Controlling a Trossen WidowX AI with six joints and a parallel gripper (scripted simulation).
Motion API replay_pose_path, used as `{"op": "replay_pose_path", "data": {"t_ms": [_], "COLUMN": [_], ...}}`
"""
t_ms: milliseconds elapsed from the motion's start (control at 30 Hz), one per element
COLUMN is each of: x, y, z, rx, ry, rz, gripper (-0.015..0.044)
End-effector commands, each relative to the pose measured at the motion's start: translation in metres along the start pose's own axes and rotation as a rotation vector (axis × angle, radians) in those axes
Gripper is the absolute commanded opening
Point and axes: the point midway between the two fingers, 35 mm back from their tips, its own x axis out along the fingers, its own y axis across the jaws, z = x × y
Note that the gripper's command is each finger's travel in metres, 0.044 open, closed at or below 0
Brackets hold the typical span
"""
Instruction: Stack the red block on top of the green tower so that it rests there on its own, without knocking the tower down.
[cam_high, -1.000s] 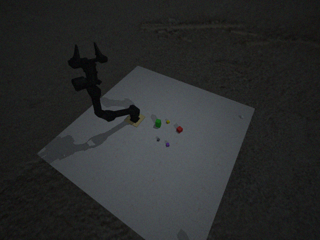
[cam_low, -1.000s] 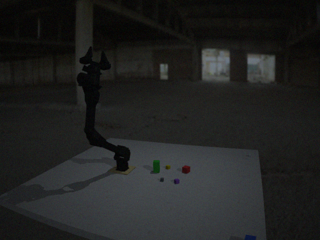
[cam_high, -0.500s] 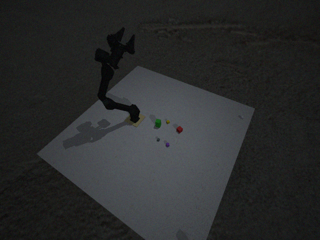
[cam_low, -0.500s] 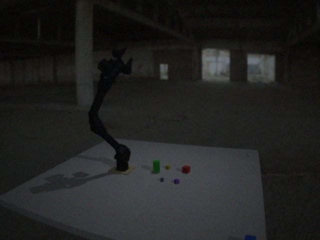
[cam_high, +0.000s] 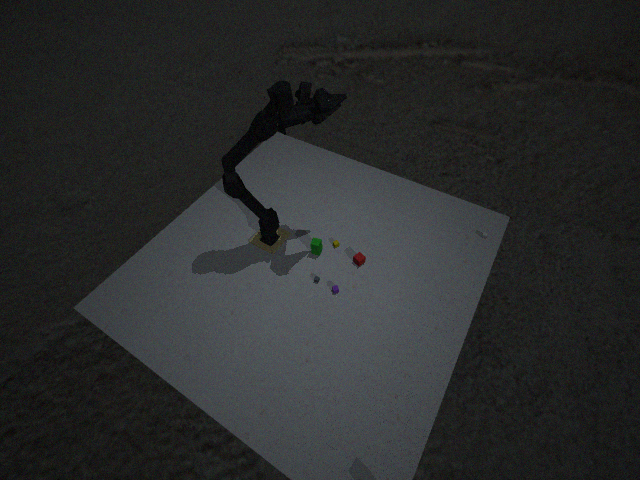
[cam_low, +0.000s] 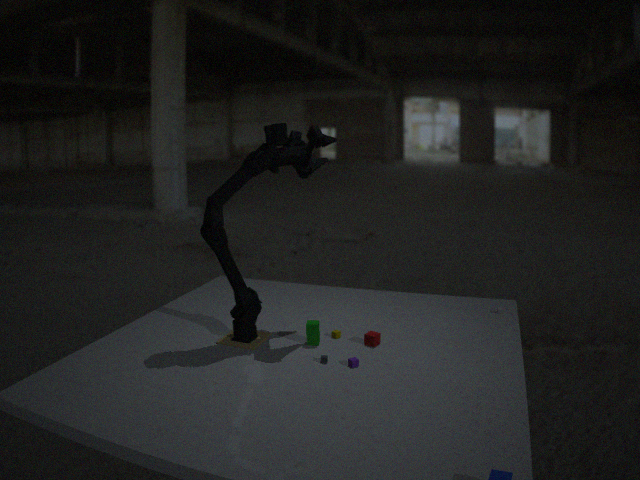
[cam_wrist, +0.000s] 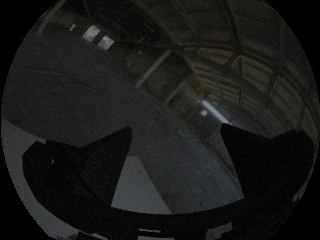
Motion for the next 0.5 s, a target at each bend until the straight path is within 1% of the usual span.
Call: {"op": "replay_pose_path", "data": {"t_ms": [0, 333, 467], "x": [0.028, 0.067, 0.08], "y": [0.01, 0.027, 0.046], "z": [-0.04, -0.125, -0.184], "rx": [0.104, 0.336, 0.505], "ry": [0.136, 0.405, 0.601], "rz": [0.032, 0.049, 0.063], "gripper": [0.044, 0.044, 0.044]}}
